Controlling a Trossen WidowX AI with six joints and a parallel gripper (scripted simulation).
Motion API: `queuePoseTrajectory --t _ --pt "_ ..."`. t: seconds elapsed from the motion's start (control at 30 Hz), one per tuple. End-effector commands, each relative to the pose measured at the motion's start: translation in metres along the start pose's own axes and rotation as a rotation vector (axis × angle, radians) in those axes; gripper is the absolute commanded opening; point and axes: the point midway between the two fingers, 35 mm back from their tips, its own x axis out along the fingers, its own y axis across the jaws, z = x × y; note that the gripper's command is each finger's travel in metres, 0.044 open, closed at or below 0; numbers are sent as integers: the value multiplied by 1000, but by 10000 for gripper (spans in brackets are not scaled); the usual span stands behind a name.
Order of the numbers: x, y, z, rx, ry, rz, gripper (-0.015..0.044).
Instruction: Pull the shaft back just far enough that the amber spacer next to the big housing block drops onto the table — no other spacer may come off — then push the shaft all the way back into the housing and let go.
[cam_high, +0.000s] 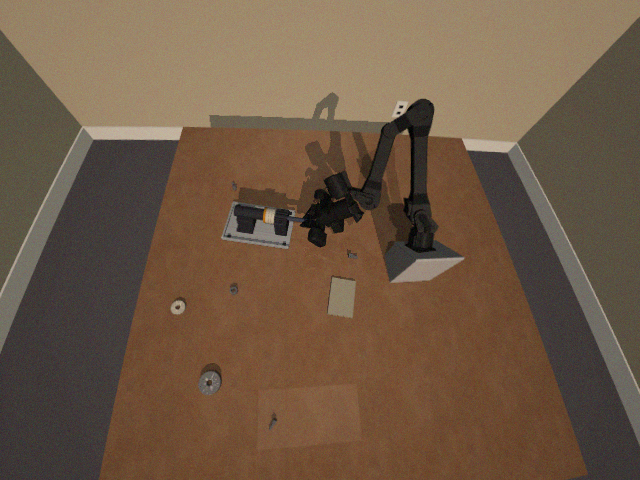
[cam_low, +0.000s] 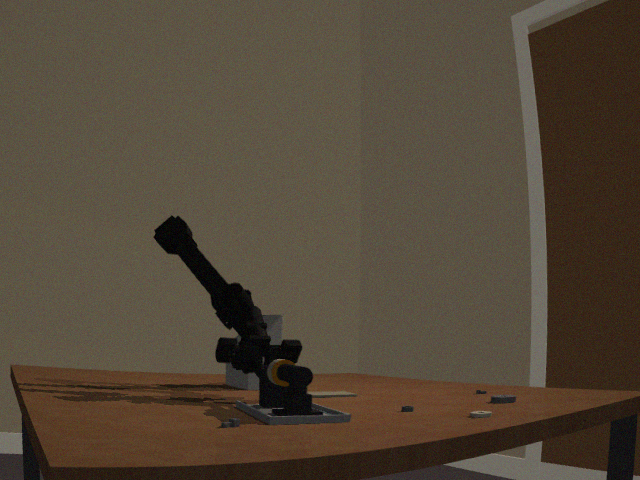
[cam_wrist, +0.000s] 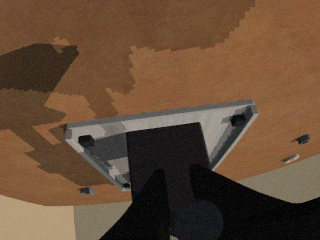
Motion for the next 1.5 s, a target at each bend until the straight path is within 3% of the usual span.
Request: queuePoseTrajectory --t 0.0,1.47 --pt "-2 0 1 -3 0 1 0" --pt "-5 0 5 -3 -1 1 0"
